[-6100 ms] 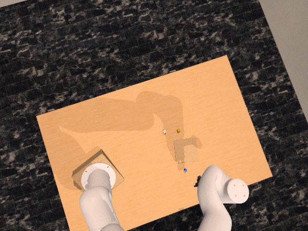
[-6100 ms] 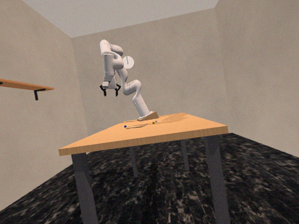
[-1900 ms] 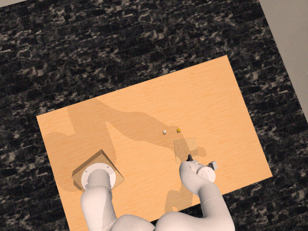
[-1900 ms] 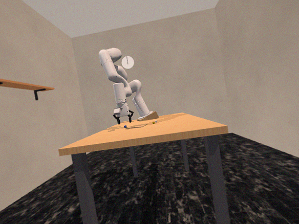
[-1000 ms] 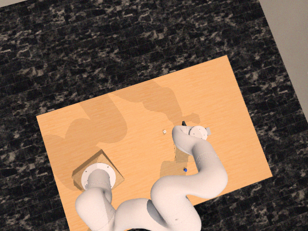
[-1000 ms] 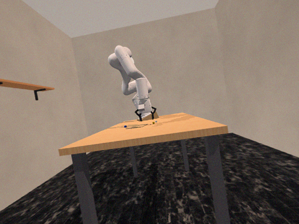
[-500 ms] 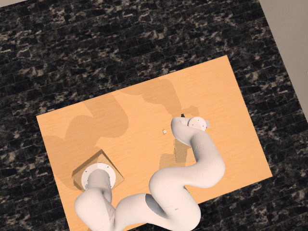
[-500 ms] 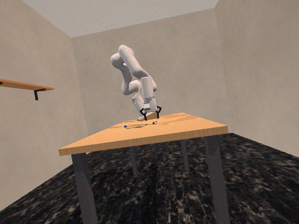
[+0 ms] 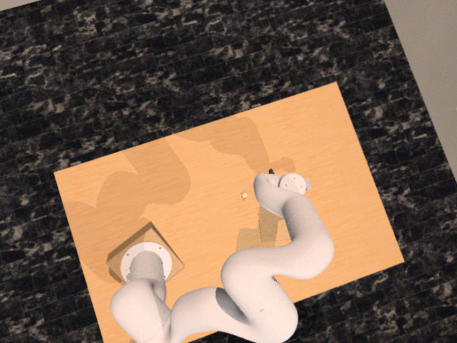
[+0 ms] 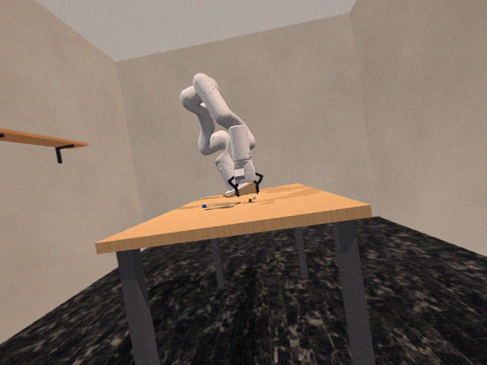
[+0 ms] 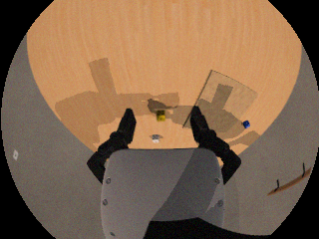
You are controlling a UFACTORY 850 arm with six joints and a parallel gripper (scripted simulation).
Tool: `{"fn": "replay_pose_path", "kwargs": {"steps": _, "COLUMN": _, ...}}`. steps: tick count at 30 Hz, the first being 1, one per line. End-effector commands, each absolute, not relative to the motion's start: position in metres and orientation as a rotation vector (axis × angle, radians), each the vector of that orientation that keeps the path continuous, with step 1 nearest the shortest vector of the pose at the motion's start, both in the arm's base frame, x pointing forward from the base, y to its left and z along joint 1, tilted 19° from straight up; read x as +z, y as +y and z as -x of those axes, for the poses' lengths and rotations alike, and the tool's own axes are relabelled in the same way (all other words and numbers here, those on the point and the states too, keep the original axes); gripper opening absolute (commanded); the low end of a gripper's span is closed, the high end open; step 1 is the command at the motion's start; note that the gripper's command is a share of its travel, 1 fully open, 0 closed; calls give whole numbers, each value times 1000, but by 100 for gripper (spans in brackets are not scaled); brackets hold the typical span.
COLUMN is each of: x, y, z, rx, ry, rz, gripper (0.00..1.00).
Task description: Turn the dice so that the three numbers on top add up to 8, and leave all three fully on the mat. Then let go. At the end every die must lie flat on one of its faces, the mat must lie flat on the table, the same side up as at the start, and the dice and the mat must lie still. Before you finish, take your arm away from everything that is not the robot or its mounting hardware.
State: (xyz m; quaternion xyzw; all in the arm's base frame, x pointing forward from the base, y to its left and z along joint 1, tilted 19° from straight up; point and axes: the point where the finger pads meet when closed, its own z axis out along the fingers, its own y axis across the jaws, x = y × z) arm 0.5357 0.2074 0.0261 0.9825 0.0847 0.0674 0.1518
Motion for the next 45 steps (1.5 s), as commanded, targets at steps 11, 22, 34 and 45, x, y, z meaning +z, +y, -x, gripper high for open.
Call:
{"fn": "replay_pose_path", "kwargs": {"steps": 11, "x": 27, "y": 208, "z": -536, "rx": 196, "ry": 243, "rz": -2820, "gripper": 100}}
{"fn": "replay_pose_path", "kwargs": {"steps": 22, "x": 27, "y": 208, "z": -536, "rx": 196, "ry": 243, "rz": -2820, "gripper": 100}}
{"fn": "replay_pose_path", "kwargs": {"steps": 34, "x": 20, "y": 208, "z": -498, "rx": 196, "ry": 243, "rz": -2820, "gripper": 100}}
{"fn": "replay_pose_path", "kwargs": {"steps": 45, "x": 13, "y": 209, "z": -454, "rx": 196, "ry": 243, "rz": -2820, "gripper": 100}}
